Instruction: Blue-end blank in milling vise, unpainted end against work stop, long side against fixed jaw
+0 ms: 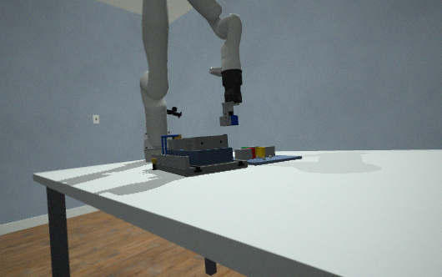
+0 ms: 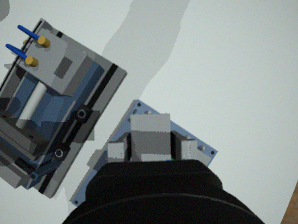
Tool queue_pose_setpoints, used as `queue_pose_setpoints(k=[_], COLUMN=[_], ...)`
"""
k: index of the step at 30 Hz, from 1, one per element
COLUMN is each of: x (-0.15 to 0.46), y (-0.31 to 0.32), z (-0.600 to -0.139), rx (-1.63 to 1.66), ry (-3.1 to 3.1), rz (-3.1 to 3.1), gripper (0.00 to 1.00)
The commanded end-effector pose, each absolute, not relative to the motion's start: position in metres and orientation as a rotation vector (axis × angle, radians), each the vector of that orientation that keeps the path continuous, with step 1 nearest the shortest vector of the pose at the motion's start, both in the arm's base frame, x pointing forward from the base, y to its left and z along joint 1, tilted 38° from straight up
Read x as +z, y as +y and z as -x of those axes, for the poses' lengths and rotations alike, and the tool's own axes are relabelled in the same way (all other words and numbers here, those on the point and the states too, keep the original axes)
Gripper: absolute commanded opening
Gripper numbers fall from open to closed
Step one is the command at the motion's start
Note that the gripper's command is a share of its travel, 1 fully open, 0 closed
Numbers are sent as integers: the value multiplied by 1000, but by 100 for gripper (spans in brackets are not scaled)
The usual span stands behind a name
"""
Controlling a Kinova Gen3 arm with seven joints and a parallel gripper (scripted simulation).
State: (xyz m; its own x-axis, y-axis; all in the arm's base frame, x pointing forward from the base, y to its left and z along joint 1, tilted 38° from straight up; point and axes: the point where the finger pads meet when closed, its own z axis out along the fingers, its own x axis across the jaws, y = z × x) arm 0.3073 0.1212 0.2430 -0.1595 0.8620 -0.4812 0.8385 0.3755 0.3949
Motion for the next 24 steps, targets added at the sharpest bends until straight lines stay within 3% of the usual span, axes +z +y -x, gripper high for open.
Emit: queue_pose_setpoints(k=[1,24], x=[243,243], y=[122,122], z=[-307,-307], rx=[57,175], ry=[1980,1766], rz=[-1478,-1738], gripper=[0,0])
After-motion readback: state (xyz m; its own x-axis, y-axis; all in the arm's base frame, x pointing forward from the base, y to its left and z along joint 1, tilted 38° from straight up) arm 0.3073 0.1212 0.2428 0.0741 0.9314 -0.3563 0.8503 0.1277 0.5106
